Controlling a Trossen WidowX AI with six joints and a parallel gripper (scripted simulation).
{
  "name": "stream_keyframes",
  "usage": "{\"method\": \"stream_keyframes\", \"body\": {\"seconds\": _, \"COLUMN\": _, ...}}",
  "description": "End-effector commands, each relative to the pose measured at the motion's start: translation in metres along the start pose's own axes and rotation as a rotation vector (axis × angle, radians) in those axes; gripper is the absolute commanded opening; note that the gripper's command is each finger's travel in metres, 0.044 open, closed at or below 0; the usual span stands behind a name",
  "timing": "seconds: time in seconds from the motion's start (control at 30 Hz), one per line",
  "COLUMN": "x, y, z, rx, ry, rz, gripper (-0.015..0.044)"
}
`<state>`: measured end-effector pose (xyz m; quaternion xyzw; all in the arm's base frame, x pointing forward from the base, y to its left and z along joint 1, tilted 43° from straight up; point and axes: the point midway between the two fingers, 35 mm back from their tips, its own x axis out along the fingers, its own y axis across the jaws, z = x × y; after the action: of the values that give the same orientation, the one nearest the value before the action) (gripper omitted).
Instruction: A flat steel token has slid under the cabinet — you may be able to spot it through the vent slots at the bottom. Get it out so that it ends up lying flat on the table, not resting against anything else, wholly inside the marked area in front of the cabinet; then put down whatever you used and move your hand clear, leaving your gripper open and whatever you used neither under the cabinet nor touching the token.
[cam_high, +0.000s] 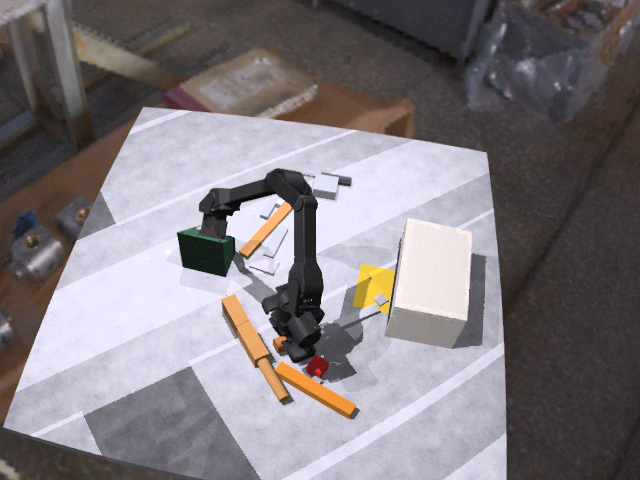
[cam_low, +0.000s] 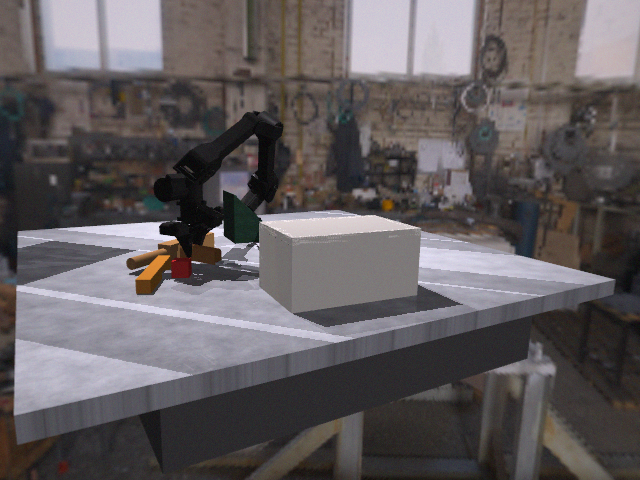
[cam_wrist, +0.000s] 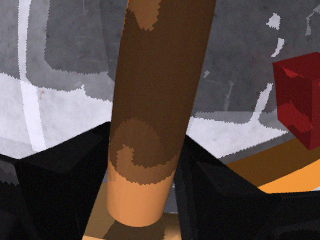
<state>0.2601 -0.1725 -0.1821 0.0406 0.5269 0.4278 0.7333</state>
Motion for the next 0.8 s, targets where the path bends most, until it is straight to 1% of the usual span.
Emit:
{"method": "stream_keyframes", "body": {"seconds": 0.0, "x": -0.006, "y": -0.007, "z": -0.001, "rx": -0.006, "ry": -0.012, "rz": -0.017, "gripper": 0.0000}}
{"method": "stream_keyframes", "body": {"seconds": 0.77, "x": -0.007, "y": -0.022, "z": -0.007, "rx": -0.006, "ry": -0.011, "rz": -0.019, "gripper": 0.0000}}
